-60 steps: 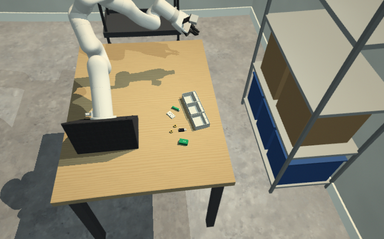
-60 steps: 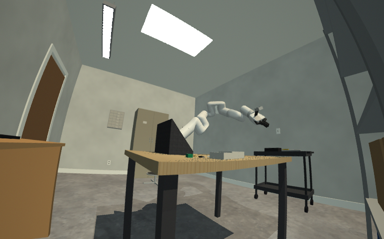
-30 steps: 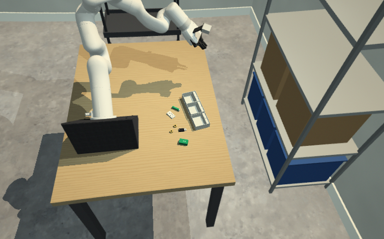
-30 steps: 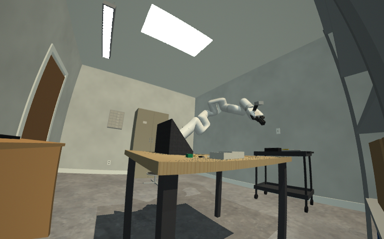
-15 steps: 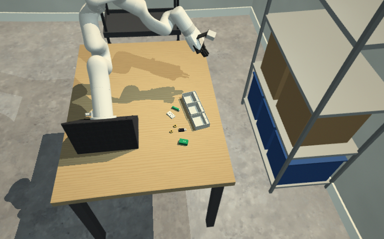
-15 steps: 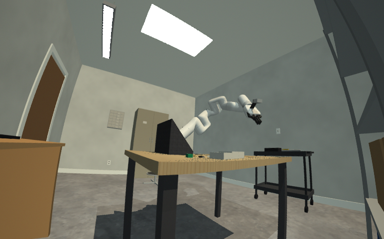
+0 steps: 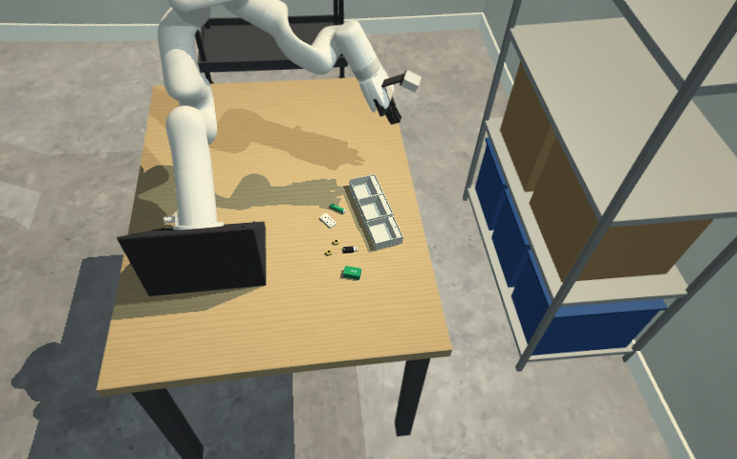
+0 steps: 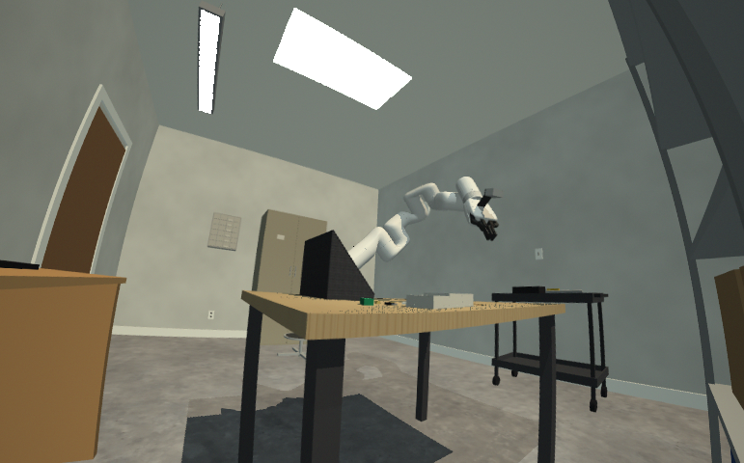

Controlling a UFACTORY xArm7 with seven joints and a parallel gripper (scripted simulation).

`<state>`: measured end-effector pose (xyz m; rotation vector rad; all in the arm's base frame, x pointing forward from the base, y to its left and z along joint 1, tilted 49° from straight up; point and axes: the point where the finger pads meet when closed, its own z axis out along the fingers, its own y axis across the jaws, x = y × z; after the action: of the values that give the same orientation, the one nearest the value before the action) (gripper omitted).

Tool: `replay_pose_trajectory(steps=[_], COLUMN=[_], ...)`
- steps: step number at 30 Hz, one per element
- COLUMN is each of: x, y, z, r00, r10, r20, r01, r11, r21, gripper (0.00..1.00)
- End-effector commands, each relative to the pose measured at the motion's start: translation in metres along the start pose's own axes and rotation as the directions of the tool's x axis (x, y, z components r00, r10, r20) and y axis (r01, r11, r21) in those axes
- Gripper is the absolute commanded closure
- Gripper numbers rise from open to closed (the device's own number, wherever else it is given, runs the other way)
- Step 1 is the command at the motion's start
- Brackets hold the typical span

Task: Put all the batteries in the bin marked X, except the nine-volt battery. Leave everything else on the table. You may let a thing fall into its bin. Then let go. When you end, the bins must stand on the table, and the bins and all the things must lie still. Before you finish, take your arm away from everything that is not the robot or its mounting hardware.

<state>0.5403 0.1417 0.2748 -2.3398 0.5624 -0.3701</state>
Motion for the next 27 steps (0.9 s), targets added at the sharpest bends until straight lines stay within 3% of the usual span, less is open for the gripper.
replay_pose_trajectory(steps=[1, 3, 6, 7, 9, 13, 14, 16, 20, 21, 23, 26, 27], x=[0.004, 0.005, 0.005, 0.005, 0.005, 0.006, 0.005, 0.004, 0.004, 0.003, 0.002, 0.001, 0.0], y=[0.012, 0.028, 0.032, 0.04, 0.057, 0.06, 0.069, 0.085, 0.088, 0.097, 0.113, 0.116, 0.124], z=[0.001, 0.003, 0.004, 0.005, 0.007, 0.007, 0.008, 0.01, 0.01, 0.01, 0.011, 0.011, 0.012], r00=[0.999, 0.998, 0.998, 0.994, 0.993, 0.993, 0.986, 0.984, 0.984, 0.974, 0.972, 0.972, 0.959], r10=[-0.036, -0.043, -0.043, -0.071, -0.078, -0.078, -0.105, -0.111, -0.111, -0.138, -0.142, -0.142, -0.168], r20=[0.036, 0.045, 0.045, 0.083, 0.092, 0.092, 0.132, 0.14, 0.14, 0.181, 0.188, 0.188, 0.229], r01=[0.036, 0.043, 0.043, 0.074, 0.08, 0.08, 0.11, 0.116, 0.116, 0.145, 0.151, 0.151, 0.178], r11=[0.999, 0.999, 0.999, 0.997, 0.996, 0.996, 0.993, 0.993, 0.993, 0.989, 0.988, 0.988, 0.984], r21=[-0.013, -0.016, -0.016, -0.026, -0.028, -0.028, -0.032, -0.033, -0.033, -0.031, -0.03, -0.03, -0.022], gripper=[0.93, 0.93, 0.93, 0.93, 0.93, 0.93, 0.93, 0.93, 0.93, 0.93, 0.93, 0.93, 0.93])
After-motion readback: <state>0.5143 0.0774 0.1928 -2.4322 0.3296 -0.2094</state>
